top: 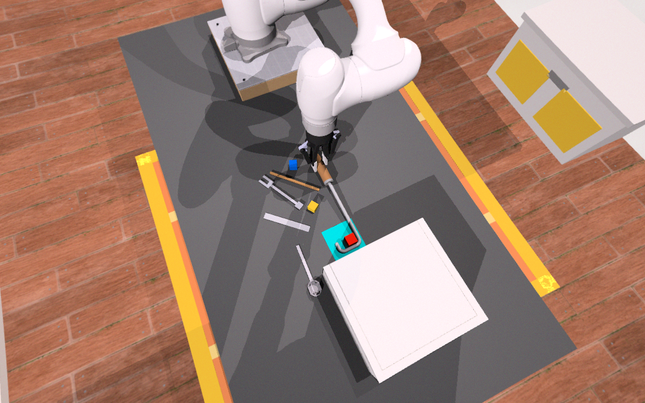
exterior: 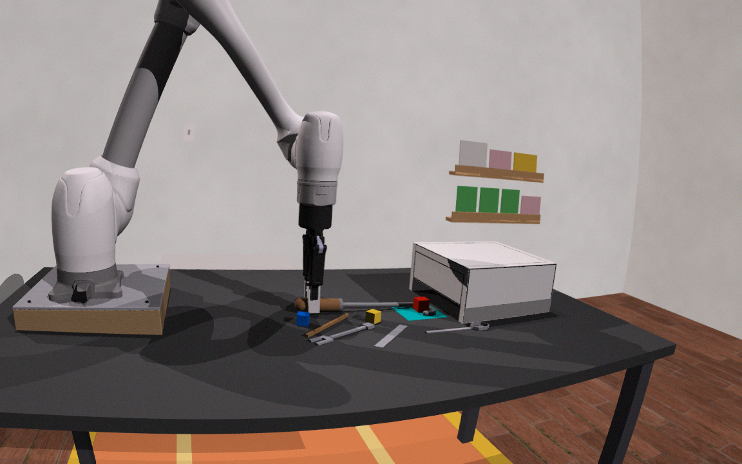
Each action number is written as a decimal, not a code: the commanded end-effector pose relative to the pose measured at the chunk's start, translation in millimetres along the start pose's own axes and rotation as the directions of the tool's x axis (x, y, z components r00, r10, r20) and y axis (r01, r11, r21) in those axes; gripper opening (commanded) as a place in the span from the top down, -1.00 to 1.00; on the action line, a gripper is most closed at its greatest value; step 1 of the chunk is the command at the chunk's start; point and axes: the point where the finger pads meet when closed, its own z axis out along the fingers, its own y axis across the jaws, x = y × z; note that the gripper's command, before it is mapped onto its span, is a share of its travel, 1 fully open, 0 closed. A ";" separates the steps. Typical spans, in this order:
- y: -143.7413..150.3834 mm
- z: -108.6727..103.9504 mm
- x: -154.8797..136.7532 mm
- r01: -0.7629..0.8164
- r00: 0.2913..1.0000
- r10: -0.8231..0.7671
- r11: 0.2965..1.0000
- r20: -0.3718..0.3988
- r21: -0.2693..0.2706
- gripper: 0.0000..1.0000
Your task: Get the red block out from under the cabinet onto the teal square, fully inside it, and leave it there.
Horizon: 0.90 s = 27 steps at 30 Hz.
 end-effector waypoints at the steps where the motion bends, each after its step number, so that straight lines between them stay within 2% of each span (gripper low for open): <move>1: 9.4 0.9 -5.9 0.009 1.000 -0.009 1.000 -0.003 -0.004 1.00; 12: 22.7 0.9 -13.4 0.011 1.000 -0.011 1.000 -0.003 -0.004 1.00; 27: 24.2 0.9 -14.2 0.011 1.000 -0.011 1.000 -0.003 -0.004 1.00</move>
